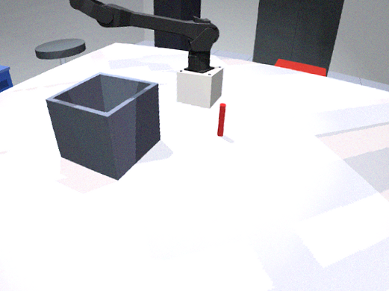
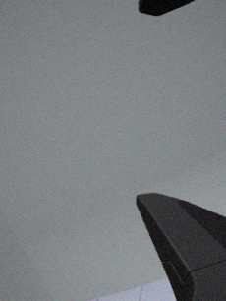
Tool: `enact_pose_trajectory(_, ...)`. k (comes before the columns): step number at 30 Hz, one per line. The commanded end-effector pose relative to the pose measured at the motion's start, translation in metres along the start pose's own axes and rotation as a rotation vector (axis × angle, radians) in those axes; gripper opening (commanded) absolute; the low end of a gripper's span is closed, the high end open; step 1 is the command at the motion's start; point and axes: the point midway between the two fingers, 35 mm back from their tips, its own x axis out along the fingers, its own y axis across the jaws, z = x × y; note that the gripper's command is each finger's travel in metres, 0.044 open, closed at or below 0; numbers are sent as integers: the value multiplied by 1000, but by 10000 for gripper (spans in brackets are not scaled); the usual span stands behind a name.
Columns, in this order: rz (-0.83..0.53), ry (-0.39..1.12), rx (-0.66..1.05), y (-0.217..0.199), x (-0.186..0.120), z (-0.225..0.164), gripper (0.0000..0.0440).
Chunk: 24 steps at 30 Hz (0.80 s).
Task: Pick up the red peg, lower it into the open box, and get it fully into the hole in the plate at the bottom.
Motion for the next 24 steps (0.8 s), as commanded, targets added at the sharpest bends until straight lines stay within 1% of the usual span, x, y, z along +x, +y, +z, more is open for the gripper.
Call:
enact_pose_trajectory(1, -28, -4, -15, -7, -1, 0, 418)
enact_pose_trajectory(3, -90, -8, -42, -21, -2, 0, 440)
enact_pose_trajectory(7, -220, -3, -91, -54, -10, -5, 440)
enact_pose_trajectory(12, -385, 20, -139, -99, -28, -18, 440)
enact_pose_trajectory(18, -587, 37, -188, -156, -59, -30, 440)
enact_pose_trajectory(24, -790, 33, -236, -210, -102, -33, 440)
